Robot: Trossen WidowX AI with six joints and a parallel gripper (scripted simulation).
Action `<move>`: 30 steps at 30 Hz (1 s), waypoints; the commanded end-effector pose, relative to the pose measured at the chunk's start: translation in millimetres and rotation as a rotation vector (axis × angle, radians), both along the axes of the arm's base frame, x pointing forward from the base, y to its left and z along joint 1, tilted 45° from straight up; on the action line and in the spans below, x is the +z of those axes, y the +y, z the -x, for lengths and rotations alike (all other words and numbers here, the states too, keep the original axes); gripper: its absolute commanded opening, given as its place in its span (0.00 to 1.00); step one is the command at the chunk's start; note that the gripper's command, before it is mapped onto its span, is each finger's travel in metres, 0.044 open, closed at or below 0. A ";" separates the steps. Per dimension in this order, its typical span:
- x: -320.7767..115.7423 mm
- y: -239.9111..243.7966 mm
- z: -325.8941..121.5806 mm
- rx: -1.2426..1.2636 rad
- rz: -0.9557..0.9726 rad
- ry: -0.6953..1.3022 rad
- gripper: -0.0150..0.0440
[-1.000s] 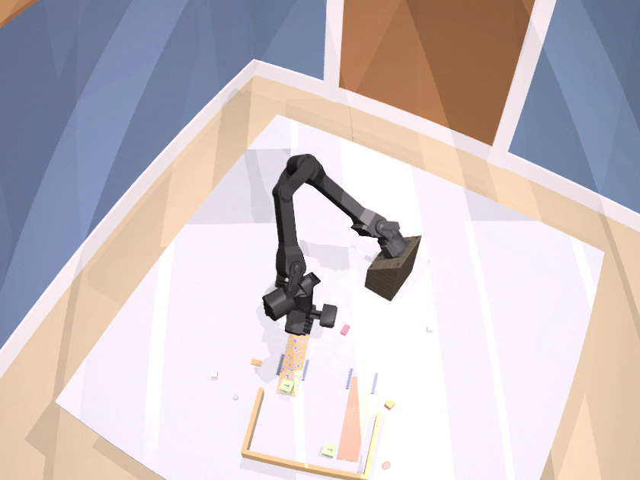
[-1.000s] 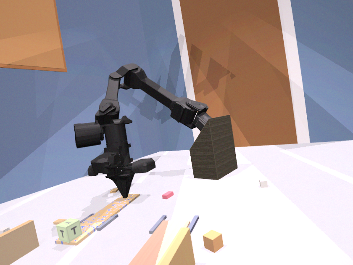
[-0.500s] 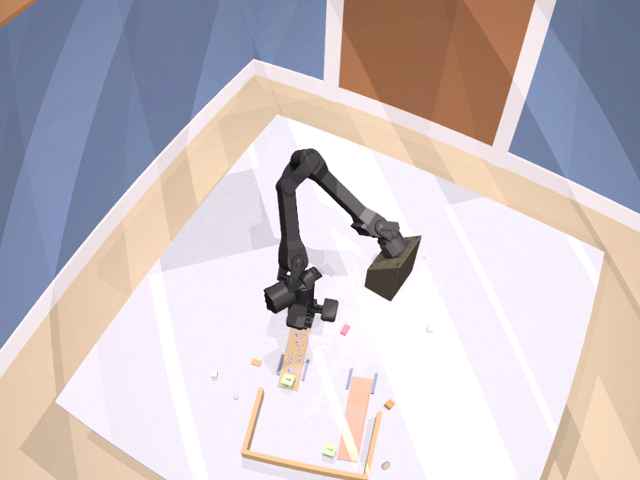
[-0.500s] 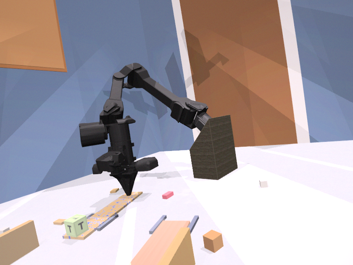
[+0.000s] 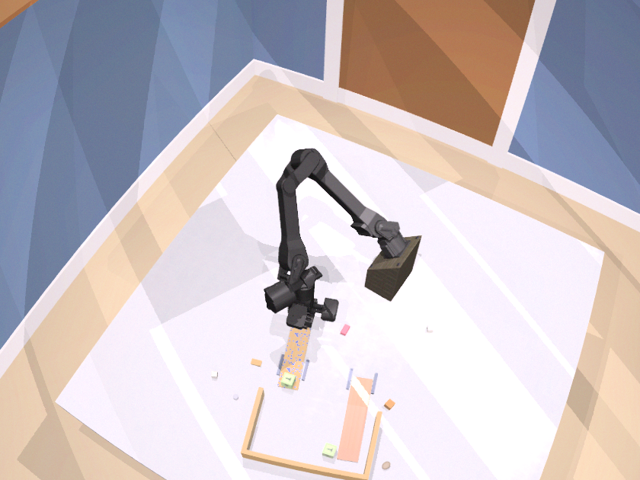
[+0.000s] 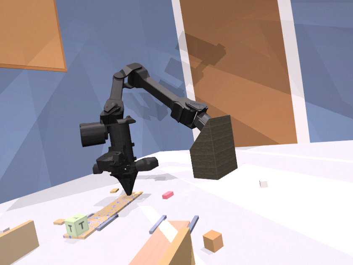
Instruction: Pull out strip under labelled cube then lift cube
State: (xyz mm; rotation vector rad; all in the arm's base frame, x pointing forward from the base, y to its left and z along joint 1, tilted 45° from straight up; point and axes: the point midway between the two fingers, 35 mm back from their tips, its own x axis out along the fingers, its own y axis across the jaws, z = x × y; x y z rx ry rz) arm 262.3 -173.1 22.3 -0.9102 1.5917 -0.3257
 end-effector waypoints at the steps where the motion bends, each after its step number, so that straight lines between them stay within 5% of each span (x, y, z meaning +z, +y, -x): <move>1: -3.7 -3.0 8.8 -0.014 -0.002 0.021 0.25; 30: 26.3 32.7 0.7 -0.014 -0.004 0.020 0.25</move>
